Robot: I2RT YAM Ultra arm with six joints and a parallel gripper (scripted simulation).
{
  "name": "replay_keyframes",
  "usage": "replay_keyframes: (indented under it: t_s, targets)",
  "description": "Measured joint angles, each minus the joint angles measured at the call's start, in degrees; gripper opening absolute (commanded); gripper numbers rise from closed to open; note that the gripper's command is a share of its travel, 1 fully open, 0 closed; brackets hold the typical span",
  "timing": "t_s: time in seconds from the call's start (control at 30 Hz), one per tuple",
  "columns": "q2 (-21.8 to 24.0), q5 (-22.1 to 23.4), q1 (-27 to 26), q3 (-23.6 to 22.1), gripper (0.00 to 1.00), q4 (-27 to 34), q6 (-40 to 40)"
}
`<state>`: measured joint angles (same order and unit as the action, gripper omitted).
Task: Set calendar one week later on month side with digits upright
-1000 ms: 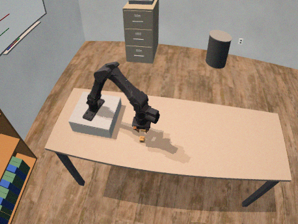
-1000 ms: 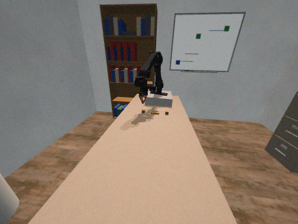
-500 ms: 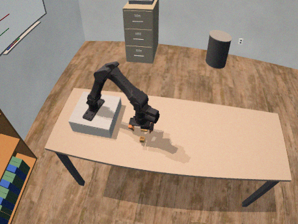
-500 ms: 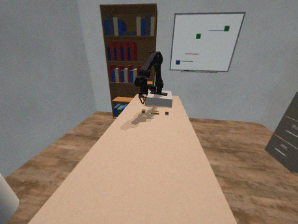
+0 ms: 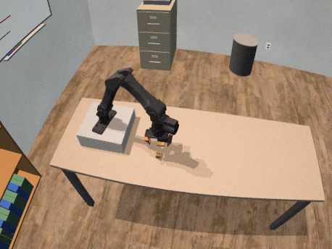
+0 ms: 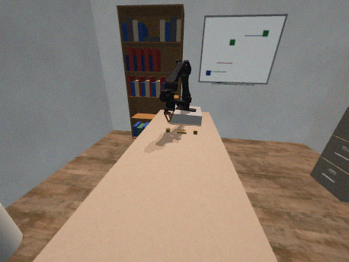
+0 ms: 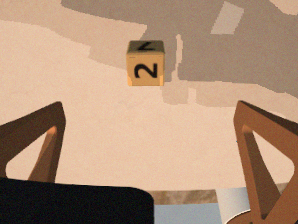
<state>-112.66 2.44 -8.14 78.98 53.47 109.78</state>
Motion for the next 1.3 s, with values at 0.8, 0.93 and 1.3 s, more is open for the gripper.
replay_keyframes:
  t_s: [0.8, 0.93, 1.3]
  targets:
    - [3.13, -1.40, 32.68, -5.09, 0.45, -3.04, -32.28]
    - [3.13, -1.40, 32.68, -5.09, 0.45, -3.04, -32.65]
    - [3.13, -1.40, 32.68, -5.09, 0.45, -3.04, -32.85]
